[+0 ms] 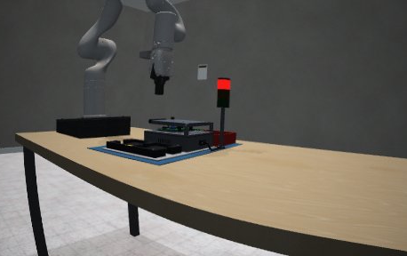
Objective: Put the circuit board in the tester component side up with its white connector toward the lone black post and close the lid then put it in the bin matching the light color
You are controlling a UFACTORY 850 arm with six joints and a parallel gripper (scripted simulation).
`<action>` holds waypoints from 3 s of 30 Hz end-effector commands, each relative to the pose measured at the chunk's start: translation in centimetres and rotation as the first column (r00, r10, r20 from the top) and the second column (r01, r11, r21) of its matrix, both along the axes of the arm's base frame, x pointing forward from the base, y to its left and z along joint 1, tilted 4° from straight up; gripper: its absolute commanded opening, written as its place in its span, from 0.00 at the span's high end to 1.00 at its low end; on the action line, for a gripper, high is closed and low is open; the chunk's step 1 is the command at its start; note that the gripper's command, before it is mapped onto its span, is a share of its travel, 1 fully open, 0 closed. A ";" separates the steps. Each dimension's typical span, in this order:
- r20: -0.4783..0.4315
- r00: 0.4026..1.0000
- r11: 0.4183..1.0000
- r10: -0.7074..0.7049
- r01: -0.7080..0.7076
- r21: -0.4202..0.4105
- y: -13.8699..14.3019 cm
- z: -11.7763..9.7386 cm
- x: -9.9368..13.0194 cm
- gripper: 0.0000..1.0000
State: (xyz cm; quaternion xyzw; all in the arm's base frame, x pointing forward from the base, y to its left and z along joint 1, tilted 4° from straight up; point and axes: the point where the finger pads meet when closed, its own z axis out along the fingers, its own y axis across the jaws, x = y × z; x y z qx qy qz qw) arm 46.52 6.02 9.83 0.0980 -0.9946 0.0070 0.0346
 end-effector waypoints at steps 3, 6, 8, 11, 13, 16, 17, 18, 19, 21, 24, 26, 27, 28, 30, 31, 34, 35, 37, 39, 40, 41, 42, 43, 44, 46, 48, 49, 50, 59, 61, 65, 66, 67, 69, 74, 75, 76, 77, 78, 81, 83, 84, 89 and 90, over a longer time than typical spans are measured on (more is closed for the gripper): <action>0.002 1.000 1.000 0.000 0.000 0.000 0.3 0.1 0.0 1.00; 0.002 1.000 1.000 0.000 0.000 0.000 1.0 0.1 0.0 1.00; 0.002 1.000 1.000 0.000 0.000 0.000 1.0 0.1 0.0 1.00; 0.002 1.000 1.000 0.000 0.000 0.000 2.1 0.0 -0.2 1.00; 0.002 1.000 1.000 0.000 0.000 0.000 3.0 0.0 -0.3 1.00; 0.002 1.000 1.000 0.000 0.000 0.000 4.3 0.0 -0.5 1.00; 0.002 1.000 1.000 0.000 0.000 0.000 4.7 0.0 -0.5 1.00; 0.002 1.000 1.000 0.000 0.000 0.000 5.0 0.0 -0.6 1.00; 0.002 1.000 1.000 0.000 0.000 0.000 5.4 0.0 -0.6 1.00; 0.002 1.000 1.000 0.000 0.000 0.000 5.9 0.0 -0.7 1.00; 0.002 1.000 1.000 0.000 0.000 0.000 6.2 0.0 -0.7 1.00; 0.002 1.000 1.000 0.000 0.000 0.000 6.3 0.0 -0.7 1.00; 0.002 1.000 1.000 0.000 0.000 0.000 6.4 0.0 -0.7 1.00; 0.002 1.000 1.000 0.000 0.000 0.000 6.4 0.0 -0.7 1.00; 0.002 1.000 1.000 0.000 0.000 0.000 6.4 0.0 -0.7 1.00; 0.002 1.000 1.000 0.000 0.000 0.000 6.4 0.0 -0.7 1.00; 0.002 1.000 1.000 0.000 0.000 0.000 6.4 -0.3 -0.8 1.00; 0.002 1.000 1.000 0.000 0.000 0.000 6.4 -0.6 -0.8 1.00; 0.002 1.000 1.000 0.000 0.000 0.000 6.4 -1.2 -0.8 1.00; 0.002 1.000 1.000 0.000 0.000 0.000 6.3 -1.9 -0.9 1.00; 0.002 1.000 1.000 0.000 0.000 0.000 6.3 -2.4 -0.9 1.00; 0.002 1.000 1.000 0.000 0.000 0.000 6.3 -2.4 -0.9 1.00; 0.002 1.000 1.000 0.000 0.000 0.000 6.3 -2.4 -0.9 1.00; 0.002 1.000 1.000 0.000 0.000 0.000 6.3 -2.9 -0.9 1.00; 0.002 1.000 1.000 0.000 0.000 0.000 6.3 -3.3 -1.0 1.00; 0.002 1.000 1.000 0.000 0.000 0.000 6.3 -4.3 -1.0 1.00; 0.002 1.000 1.000 0.000 0.000 0.000 6.3 -5.2 -1.1 1.00; 0.002 1.000 1.000 0.000 0.000 0.000 6.3 -5.6 -1.1 1.00; 0.002 1.000 1.000 0.000 0.000 0.000 6.3 -5.9 -1.1 1.00; 0.002 1.000 1.000 0.000 0.000 0.000 6.2 -7.0 -1.2 1.00; 0.002 1.000 1.000 0.000 0.000 0.000 6.2 -7.0 -1.2 1.00; 0.002 1.000 1.000 0.000 0.000 0.000 6.2 -7.0 -1.2 1.00; 0.002 1.000 1.000 0.000 0.000 0.000 6.2 -7.0 -1.2 1.00; 0.002 1.000 1.000 0.000 0.000 0.000 6.2 -7.0 -1.2 1.00; 0.002 1.000 1.000 0.000 0.000 0.000 6.2 -7.1 -1.2 1.00; 0.002 1.000 1.000 0.000 0.000 0.000 6.2 -7.9 -1.2 1.00; 0.002 1.000 1.000 0.000 0.000 0.000 6.2 -7.9 -1.2 1.00; 0.002 1.000 1.000 0.000 0.000 0.000 6.2 -7.9 -1.2 1.00; 0.002 1.000 1.000 0.000 0.000 0.000 6.2 -8.1 -1.2 1.00; 0.002 1.000 1.000 0.000 0.000 0.000 6.2 -8.3 -1.2 1.00; 0.002 1.000 1.000 0.000 0.000 0.000 6.2 -8.9 -1.3 1.00; 0.002 1.000 1.000 0.000 0.000 0.000 6.2 -9.3 -1.3 1.00; 0.002 1.000 1.000 0.000 0.000 0.000 6.2 -9.4 -1.3 1.00; 0.002 1.000 1.000 0.000 0.000 0.000 6.2 -9.6 -1.3 1.00; 0.002 1.000 1.000 0.000 0.000 0.000 6.2 -9.6 -1.3 1.00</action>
